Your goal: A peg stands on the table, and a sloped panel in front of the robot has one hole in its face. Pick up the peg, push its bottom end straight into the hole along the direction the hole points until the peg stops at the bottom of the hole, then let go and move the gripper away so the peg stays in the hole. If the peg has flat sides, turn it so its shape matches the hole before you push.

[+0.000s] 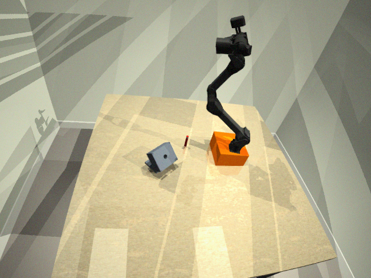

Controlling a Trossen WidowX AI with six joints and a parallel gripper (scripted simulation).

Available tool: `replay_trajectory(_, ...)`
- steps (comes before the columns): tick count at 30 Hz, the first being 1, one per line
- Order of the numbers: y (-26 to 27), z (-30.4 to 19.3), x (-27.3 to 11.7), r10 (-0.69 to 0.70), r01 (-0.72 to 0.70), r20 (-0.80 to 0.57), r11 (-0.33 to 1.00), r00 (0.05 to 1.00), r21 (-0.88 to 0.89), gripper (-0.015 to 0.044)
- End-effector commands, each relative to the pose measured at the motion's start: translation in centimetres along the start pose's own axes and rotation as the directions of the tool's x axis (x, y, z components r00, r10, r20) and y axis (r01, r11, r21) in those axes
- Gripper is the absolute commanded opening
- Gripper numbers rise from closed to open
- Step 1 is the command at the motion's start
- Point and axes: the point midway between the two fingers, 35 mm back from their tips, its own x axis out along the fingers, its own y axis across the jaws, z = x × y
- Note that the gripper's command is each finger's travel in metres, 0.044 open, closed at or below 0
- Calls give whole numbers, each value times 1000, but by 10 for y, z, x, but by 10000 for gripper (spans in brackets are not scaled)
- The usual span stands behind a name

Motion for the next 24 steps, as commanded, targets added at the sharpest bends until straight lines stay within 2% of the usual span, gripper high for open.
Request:
replay_trajectory(1,0,-1,0,0,0,-2,1000,1000,3,426)
replay_trajectory(2,1,-3,1,1,-1,-8,1000,1000,12,440)
replay_trajectory(17,20,-61,16,2,45,-182,967,983,251,440)
replay_trajectory(24,34,-101,19,18,76,-292,948,956,310,440)
